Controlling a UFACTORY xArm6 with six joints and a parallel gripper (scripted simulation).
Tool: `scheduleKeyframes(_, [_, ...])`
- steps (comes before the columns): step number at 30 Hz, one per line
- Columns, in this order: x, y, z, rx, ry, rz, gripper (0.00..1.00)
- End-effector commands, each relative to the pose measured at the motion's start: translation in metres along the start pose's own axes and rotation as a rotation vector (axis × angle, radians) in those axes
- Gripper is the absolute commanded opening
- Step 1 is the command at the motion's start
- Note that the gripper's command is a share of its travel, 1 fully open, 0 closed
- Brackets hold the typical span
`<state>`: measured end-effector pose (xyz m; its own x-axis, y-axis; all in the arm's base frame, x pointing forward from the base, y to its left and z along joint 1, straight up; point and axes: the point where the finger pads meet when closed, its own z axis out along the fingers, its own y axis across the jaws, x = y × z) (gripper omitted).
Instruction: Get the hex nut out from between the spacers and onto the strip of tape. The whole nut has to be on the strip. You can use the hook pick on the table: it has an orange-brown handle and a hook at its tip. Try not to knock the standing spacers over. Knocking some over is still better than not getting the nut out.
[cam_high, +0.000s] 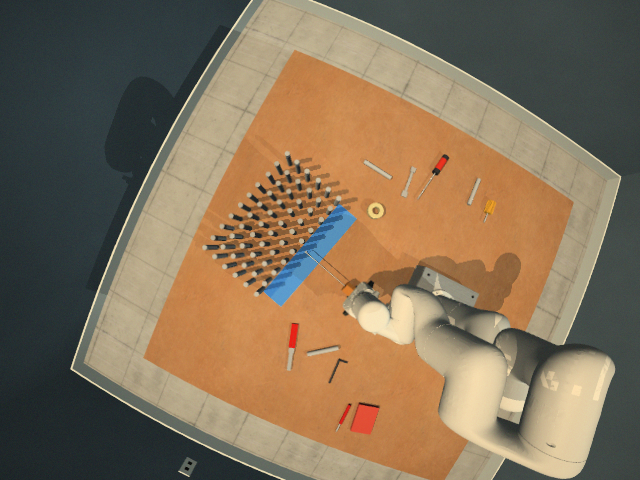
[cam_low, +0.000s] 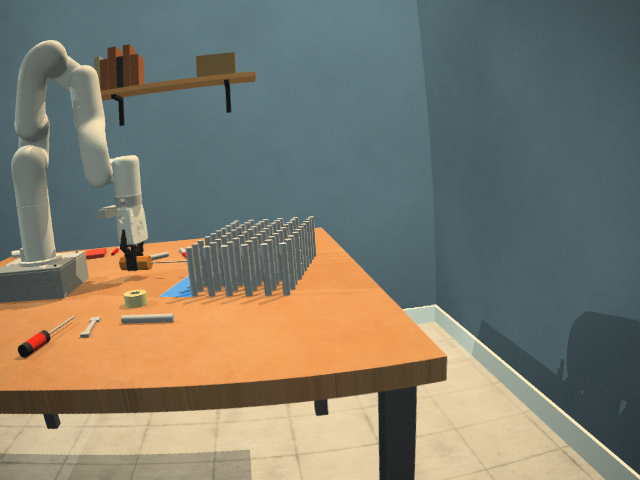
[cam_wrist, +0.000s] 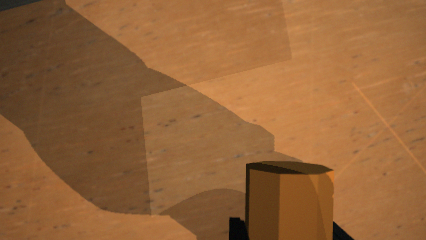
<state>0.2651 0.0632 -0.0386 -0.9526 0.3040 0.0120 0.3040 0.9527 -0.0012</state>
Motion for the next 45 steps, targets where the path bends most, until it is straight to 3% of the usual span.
scheduleKeyframes(1, [-0.001, 0.0, -0.001, -0.001, -0.003, 0.0, 0.0])
scheduleKeyframes(45, [-0.001, -0.054, -0.001, -0.001, -0.003, 0.0, 0.0])
